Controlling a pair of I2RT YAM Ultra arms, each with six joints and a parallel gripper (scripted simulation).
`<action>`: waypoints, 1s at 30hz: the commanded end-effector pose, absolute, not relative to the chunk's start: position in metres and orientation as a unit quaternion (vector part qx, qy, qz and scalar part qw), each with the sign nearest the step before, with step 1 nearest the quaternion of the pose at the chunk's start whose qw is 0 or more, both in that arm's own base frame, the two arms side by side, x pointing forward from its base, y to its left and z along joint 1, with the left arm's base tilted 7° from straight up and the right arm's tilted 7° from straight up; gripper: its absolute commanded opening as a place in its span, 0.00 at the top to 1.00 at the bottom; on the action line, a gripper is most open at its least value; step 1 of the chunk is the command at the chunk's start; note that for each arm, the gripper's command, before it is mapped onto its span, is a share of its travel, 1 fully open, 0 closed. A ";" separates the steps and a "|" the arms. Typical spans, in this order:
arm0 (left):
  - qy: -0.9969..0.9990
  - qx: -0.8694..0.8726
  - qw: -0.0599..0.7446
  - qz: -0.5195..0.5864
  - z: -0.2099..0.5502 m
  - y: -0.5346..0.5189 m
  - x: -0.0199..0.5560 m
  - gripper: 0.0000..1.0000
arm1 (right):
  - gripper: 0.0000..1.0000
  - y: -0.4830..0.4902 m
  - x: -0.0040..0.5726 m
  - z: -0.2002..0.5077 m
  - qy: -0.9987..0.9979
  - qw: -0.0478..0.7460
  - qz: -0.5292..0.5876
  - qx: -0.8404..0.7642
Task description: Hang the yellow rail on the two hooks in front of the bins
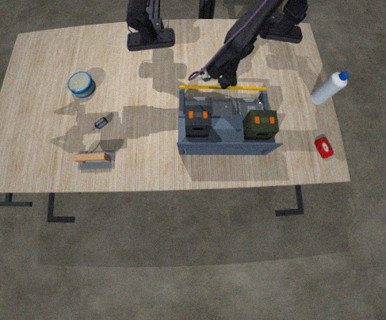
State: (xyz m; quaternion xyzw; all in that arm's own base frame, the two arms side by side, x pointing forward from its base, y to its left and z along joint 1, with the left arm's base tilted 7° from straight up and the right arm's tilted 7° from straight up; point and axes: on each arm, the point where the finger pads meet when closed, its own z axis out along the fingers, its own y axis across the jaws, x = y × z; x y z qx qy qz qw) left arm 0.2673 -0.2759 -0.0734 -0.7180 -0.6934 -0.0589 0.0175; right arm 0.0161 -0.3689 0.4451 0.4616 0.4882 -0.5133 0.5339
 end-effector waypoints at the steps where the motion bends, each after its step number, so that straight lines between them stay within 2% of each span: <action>1: -0.693 -0.719 0.002 -0.057 -0.067 -0.280 0.273 1.00 | 0.00 -0.362 0.009 0.456 0.477 0.533 -0.521 0.466; 30: -0.693 -0.719 0.003 -0.058 -0.071 -0.279 0.274 1.00 | 0.00 -0.362 0.009 0.456 0.477 0.533 -0.521 0.466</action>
